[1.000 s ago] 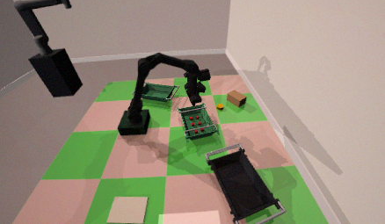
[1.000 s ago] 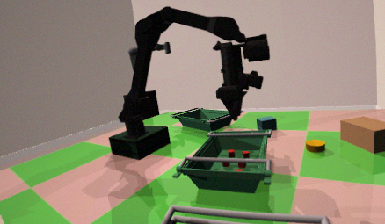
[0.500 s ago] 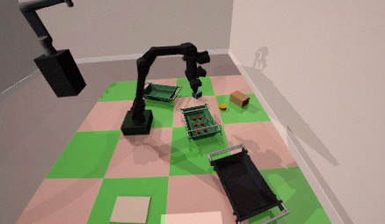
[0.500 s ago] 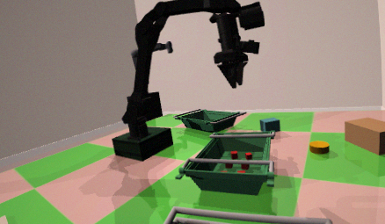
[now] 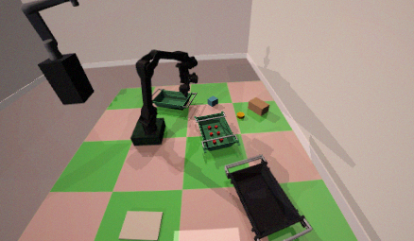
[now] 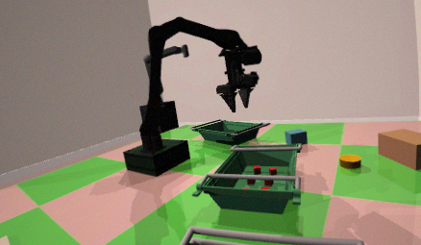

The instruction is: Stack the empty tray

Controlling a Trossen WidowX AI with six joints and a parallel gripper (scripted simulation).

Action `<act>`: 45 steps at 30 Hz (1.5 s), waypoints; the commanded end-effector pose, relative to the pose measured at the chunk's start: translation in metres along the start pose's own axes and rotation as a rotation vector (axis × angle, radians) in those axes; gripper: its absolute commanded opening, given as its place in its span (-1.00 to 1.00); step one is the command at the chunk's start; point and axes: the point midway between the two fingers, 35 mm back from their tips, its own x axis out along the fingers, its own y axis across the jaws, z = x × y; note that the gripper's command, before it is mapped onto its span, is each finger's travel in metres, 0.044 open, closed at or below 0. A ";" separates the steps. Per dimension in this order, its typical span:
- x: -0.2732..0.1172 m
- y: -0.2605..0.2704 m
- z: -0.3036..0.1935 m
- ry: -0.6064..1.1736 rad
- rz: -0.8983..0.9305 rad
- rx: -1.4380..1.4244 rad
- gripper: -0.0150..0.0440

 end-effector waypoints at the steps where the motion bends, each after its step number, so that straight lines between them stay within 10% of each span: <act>1: 0.017 0.019 -0.066 0.015 0.007 0.117 1.00; 10: 0.045 0.017 -0.161 0.034 -0.005 0.282 1.00; 45: 0.130 0.018 -0.163 0.033 -0.005 0.285 0.80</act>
